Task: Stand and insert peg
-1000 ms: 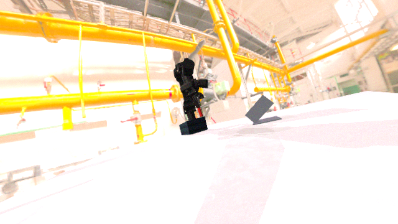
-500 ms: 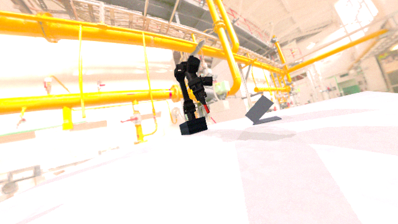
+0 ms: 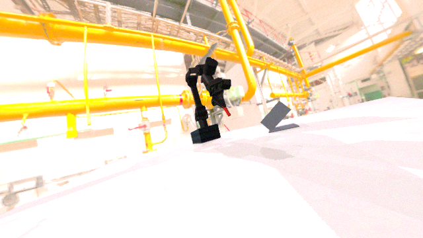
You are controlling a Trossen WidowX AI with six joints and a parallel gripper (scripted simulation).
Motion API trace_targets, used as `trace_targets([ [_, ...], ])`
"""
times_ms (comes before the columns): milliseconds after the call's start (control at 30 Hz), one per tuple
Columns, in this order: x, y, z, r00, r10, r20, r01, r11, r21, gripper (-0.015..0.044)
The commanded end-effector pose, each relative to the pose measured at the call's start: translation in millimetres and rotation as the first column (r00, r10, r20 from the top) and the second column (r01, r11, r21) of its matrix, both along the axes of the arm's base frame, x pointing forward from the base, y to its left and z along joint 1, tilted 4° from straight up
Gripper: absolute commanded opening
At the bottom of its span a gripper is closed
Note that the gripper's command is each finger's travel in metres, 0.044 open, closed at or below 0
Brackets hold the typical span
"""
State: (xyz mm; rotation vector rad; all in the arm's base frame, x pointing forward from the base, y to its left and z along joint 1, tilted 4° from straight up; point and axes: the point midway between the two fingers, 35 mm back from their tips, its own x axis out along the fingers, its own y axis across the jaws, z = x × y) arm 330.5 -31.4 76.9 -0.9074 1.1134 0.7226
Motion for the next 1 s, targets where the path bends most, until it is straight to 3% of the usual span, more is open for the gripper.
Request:
trace_targets([
  [0,5.2,8.0,2.5,0.999,0.041,0.024,-0.041,0.999,0.004,0.0],
  [967,30.8,67.5,17.1,0.937,0.305,0.17,-0.308,0.951,-0.005,0.0],
])
